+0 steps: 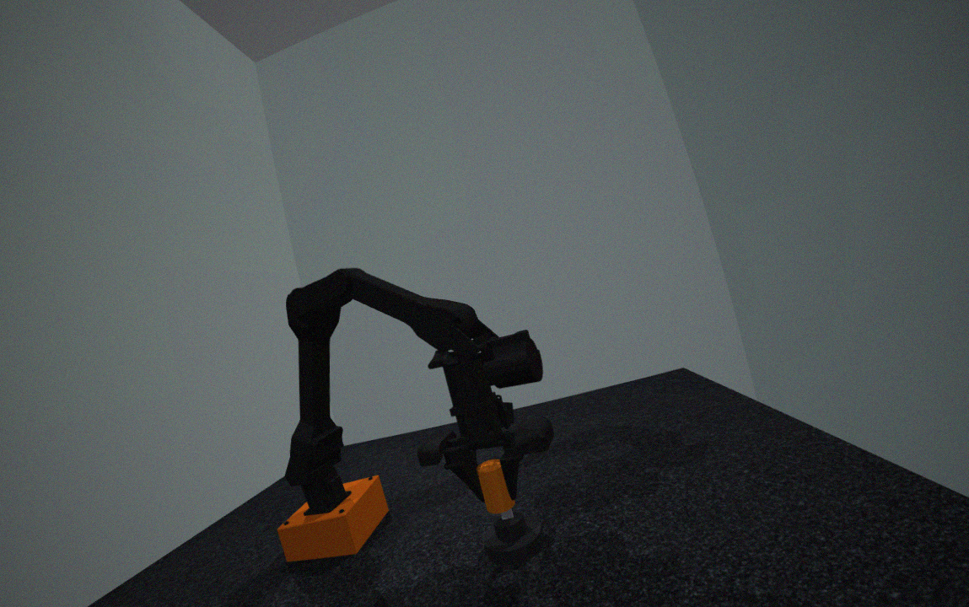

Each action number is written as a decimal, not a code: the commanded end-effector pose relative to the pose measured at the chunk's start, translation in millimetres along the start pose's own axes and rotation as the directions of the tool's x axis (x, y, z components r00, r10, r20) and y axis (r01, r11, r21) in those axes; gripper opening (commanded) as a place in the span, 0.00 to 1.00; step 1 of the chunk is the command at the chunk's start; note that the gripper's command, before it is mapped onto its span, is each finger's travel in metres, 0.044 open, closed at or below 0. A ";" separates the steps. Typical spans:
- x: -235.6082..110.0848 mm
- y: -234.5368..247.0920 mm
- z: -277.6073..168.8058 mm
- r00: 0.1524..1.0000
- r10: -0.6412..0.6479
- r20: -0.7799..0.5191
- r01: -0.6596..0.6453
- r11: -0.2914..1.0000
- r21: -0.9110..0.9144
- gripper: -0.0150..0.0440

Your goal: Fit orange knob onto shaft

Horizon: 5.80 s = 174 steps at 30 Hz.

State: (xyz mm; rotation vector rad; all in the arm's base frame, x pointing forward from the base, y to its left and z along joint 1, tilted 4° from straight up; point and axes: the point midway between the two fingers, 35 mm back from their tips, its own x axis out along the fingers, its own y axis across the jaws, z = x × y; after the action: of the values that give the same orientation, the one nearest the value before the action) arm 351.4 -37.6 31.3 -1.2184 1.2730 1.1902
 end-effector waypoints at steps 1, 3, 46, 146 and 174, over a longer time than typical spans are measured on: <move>-4.1 -1.7 -0.7 1.000 -0.008 -0.004 0.007 0.995 -0.100 0.25; -4.8 -2.4 -0.8 1.000 -0.008 -0.004 0.007 0.985 -0.173 0.25; -4.3 -1.9 -0.7 1.000 -0.008 -0.004 0.006 0.923 -0.384 0.25; -3.6 -3.7 -0.7 1.000 -0.008 -0.004 0.002 0.687 -0.726 0.25; -1.0 -5.6 -0.8 1.000 -0.008 -0.004 0.002 0.687 -0.726 0.25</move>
State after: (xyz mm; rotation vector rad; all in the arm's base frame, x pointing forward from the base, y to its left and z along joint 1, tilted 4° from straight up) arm 357.1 -38.1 29.7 -1.7766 0.7854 1.7790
